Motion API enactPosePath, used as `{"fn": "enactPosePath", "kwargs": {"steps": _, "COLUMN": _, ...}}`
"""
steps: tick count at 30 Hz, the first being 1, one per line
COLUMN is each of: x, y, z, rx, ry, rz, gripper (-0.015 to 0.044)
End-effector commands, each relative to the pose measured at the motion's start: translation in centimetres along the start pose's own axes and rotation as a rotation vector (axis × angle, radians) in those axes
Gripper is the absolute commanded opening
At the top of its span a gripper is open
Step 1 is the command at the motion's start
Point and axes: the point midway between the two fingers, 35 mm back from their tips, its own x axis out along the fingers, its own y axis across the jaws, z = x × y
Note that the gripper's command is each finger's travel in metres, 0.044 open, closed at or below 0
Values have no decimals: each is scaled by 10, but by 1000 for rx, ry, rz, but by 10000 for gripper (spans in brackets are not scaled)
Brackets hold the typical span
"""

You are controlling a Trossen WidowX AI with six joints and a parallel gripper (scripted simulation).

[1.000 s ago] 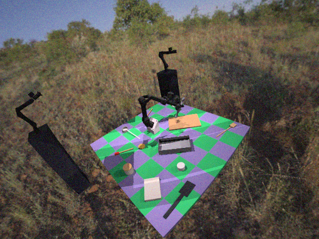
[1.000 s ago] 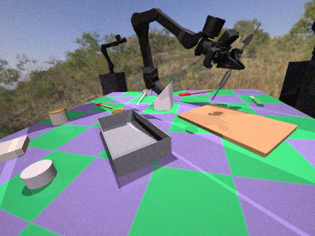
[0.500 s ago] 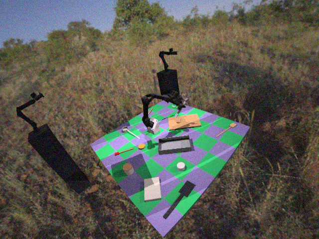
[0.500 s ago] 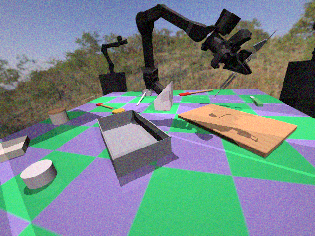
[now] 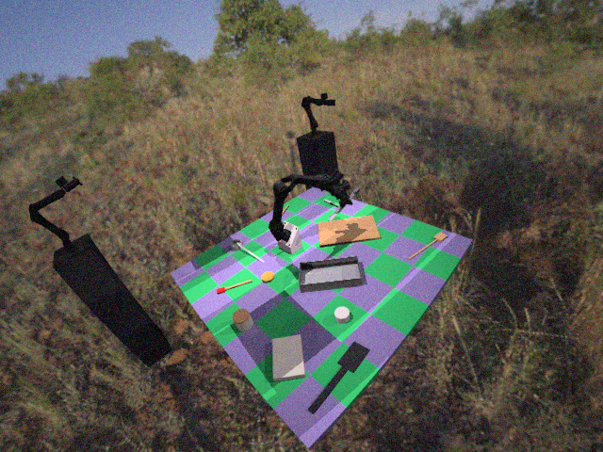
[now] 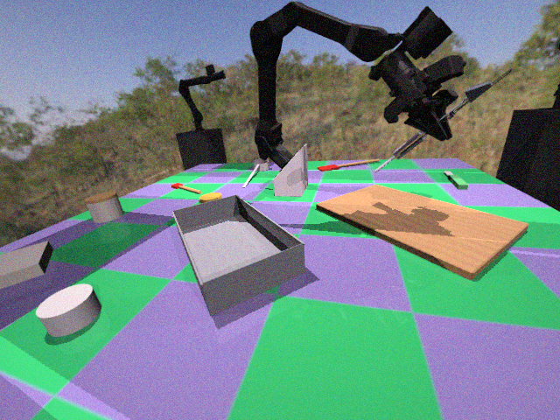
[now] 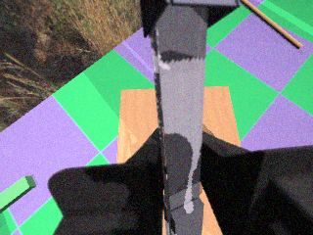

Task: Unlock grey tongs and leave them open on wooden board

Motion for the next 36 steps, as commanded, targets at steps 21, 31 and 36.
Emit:
{"fn": "enactPosePath", "kwargs": {"steps": 21, "x": 9, "y": -3, "z": 0, "rx": 22, "ry": 273, "rz": 14, "gripper": -150}}
{"fn": "enactPosePath", "kwargs": {"steps": 31, "x": 9, "y": -7, "z": -5, "rx": 31, "ry": 398, "rz": 11, "gripper": -150}}
{"fn": "enactPosePath", "kwargs": {"steps": 36, "x": 7, "y": -10, "z": -8, "rx": 37, "ry": 461, "rz": 8, "gripper": -150}}
